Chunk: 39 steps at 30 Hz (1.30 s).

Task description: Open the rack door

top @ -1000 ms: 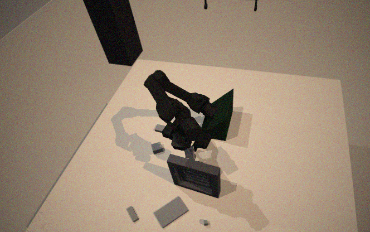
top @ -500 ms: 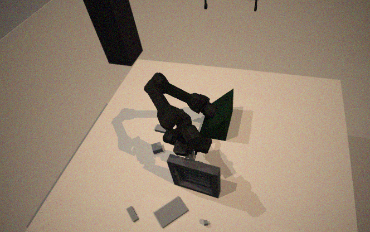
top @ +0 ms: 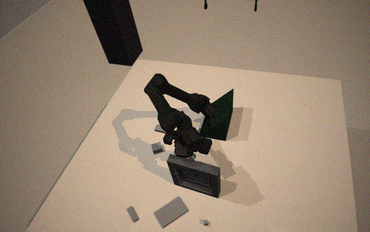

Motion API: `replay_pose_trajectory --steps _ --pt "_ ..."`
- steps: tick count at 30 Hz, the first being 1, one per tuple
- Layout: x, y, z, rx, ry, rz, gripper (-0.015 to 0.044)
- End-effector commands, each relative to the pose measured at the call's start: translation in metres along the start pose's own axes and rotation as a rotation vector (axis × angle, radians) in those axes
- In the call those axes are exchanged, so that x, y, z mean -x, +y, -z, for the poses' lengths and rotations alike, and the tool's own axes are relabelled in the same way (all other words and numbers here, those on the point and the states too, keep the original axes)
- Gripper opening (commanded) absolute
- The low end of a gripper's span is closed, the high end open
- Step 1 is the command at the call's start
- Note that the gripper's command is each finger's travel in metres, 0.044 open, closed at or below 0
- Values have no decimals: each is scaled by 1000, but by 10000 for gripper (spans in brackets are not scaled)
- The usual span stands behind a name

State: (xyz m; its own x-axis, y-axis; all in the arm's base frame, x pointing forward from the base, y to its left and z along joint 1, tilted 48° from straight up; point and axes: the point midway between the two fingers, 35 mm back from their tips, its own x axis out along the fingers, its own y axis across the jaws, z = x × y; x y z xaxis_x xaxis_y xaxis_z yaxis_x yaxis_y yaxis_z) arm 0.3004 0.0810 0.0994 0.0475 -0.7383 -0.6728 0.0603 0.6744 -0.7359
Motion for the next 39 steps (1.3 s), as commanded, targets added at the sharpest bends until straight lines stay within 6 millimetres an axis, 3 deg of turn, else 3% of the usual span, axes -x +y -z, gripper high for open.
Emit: replay_pose_trajectory --steps 1,8,13,39 --pt "-1 0 1 6 2 2 68" --pt "-1 0 1 6 2 2 22" --pt "-1 0 1 -27 2 2 20" --pt "-1 0 1 -1300 1 2 20"
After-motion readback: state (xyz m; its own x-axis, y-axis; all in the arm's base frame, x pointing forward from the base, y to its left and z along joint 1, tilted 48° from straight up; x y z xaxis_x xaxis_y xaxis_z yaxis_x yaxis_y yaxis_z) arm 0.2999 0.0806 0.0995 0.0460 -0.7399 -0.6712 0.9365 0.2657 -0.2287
